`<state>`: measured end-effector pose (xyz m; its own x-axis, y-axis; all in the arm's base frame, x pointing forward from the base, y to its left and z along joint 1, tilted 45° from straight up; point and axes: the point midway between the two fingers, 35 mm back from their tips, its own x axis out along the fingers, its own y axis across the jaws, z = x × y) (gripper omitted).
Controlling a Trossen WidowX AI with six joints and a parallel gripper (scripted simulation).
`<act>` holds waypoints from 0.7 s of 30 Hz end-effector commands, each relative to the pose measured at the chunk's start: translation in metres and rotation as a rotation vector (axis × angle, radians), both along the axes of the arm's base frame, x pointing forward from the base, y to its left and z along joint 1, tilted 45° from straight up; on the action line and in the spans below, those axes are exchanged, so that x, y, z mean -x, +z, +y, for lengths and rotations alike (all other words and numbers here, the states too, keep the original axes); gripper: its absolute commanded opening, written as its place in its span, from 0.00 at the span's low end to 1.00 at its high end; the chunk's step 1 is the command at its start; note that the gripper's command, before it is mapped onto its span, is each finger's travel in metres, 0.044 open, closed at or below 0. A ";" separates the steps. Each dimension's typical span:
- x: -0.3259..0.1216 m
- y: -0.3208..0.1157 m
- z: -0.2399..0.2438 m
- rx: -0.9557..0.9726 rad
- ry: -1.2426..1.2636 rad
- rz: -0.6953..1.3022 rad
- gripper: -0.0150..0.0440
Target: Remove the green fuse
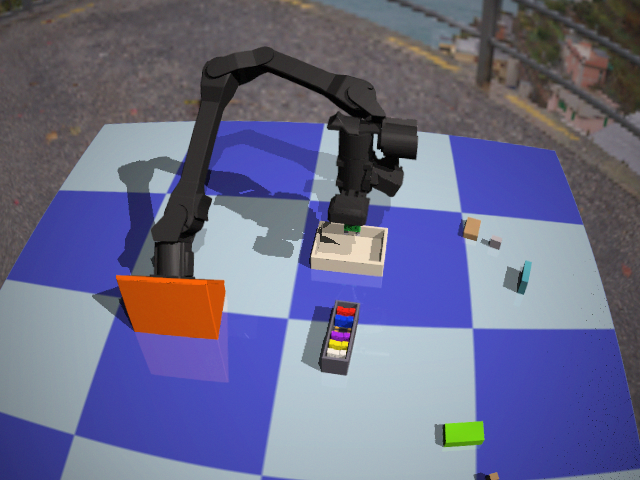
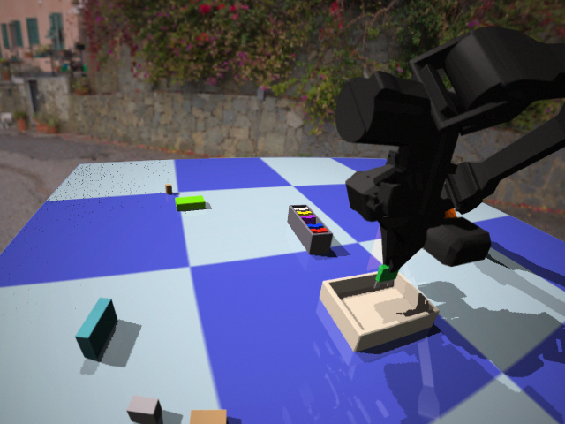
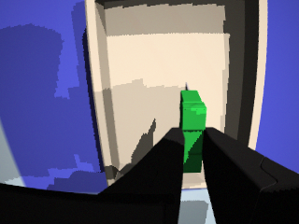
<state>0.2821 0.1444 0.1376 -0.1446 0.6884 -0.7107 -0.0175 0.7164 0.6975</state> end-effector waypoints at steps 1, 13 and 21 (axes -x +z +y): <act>0.002 -0.004 0.005 -0.005 -0.003 0.002 0.25; 0.004 -0.013 0.013 -0.002 0.001 0.000 0.30; 0.004 -0.013 0.013 -0.002 0.001 0.000 0.65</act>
<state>0.2785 0.1576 0.1246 -0.1451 0.6897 -0.7094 -0.0161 0.7153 0.6987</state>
